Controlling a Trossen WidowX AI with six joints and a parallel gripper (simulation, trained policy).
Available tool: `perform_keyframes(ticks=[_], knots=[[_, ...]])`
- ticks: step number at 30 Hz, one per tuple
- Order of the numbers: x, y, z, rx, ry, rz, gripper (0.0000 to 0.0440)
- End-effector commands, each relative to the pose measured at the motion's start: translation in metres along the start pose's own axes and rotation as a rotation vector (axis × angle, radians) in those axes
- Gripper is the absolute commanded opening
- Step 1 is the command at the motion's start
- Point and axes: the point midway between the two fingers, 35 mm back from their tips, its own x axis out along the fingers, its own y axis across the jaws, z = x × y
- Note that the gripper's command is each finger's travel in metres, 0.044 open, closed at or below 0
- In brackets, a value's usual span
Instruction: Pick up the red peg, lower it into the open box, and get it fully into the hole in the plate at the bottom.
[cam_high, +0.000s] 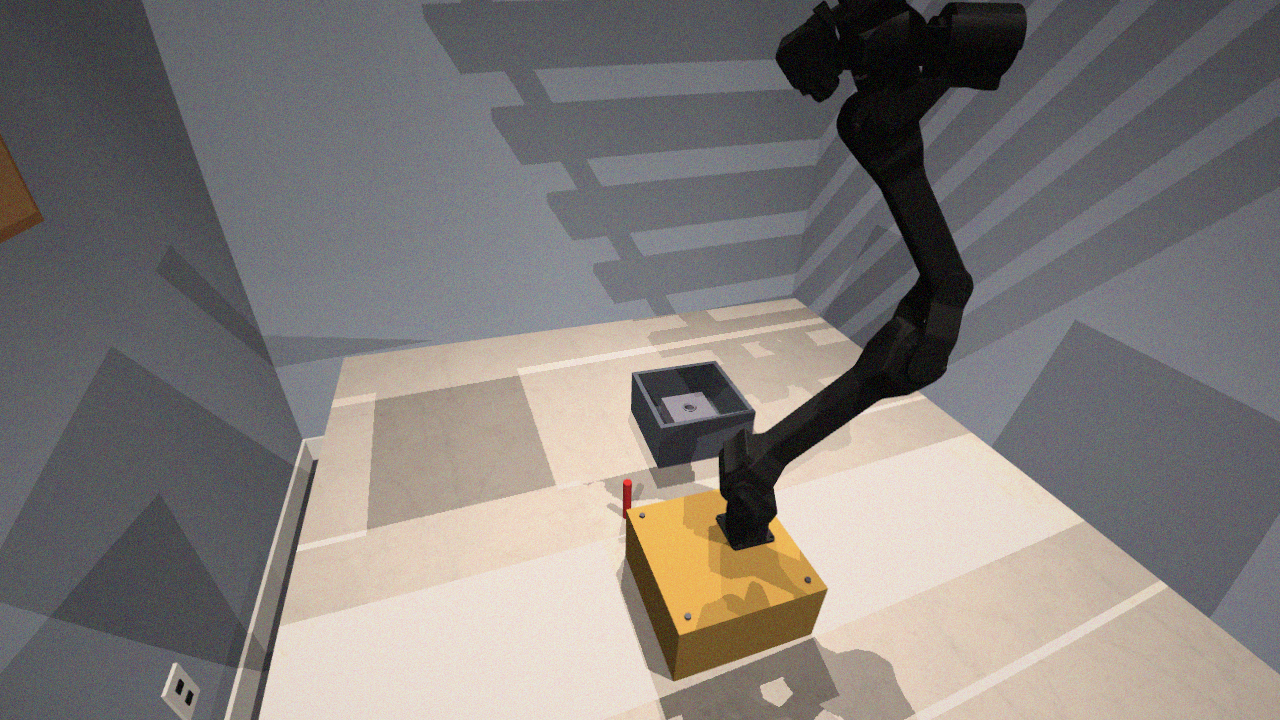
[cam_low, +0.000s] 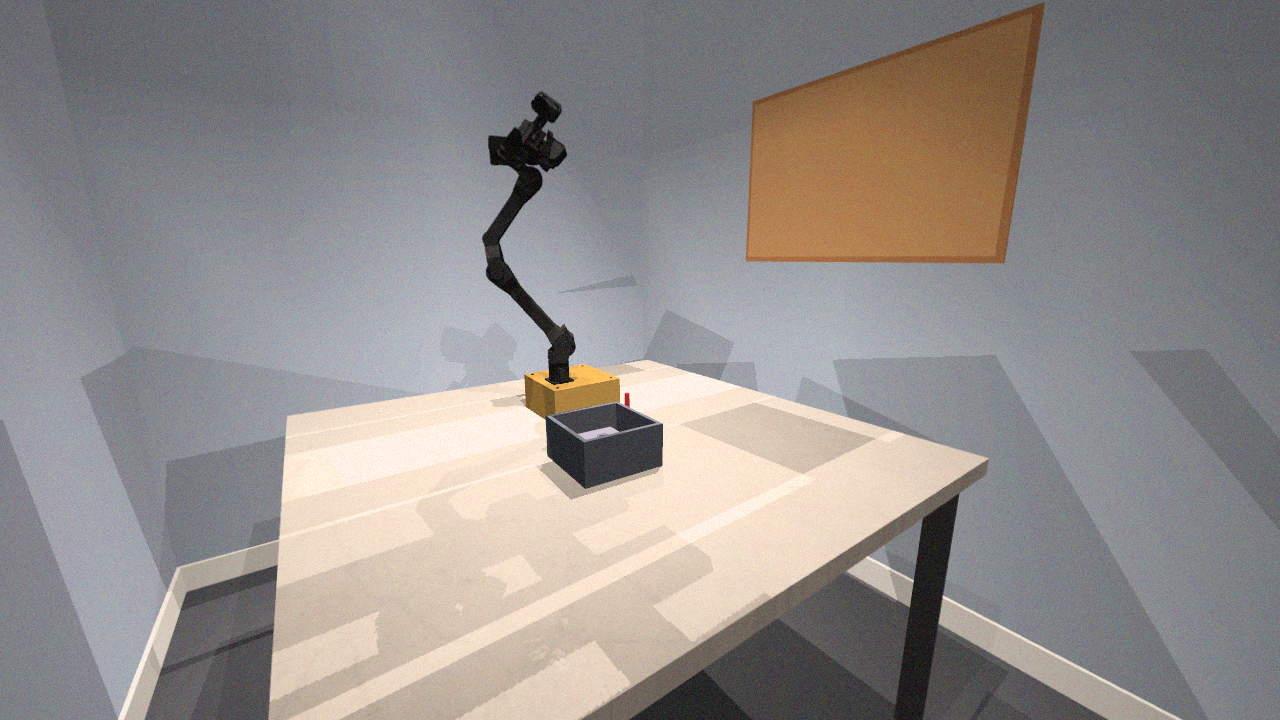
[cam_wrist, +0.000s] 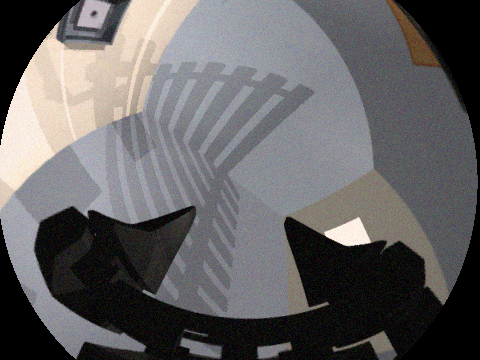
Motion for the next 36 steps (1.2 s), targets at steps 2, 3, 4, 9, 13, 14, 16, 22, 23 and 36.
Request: perform_keyframes(ticks=[2,3,4,9,13,14,16,22,23,36], knots=[[-0.002,-0.011,0.006,-0.175,0.045,-0.035,0.0440],[-0.003,-0.013,0.008,-0.208,0.053,-0.041,0.0440],[-0.003,-0.015,0.009,-0.241,0.061,-0.047,0.0440],[-0.004,-0.024,0.018,-0.409,0.099,-0.074,0.0440],[-0.005,-0.031,0.026,-0.543,0.125,-0.095,0.0440],[-0.005,-0.033,0.029,-0.577,0.131,-0.100,0.0440],[-0.005,-0.036,0.034,-0.645,0.142,-0.109,0.0440],[-0.004,-0.044,0.052,-0.848,0.167,-0.142,0.0440],[-0.003,-0.046,0.055,-0.882,0.170,-0.148,0.0440],[0.003,-0.053,0.106,-1.323,0.183,-0.228,0.0440]])
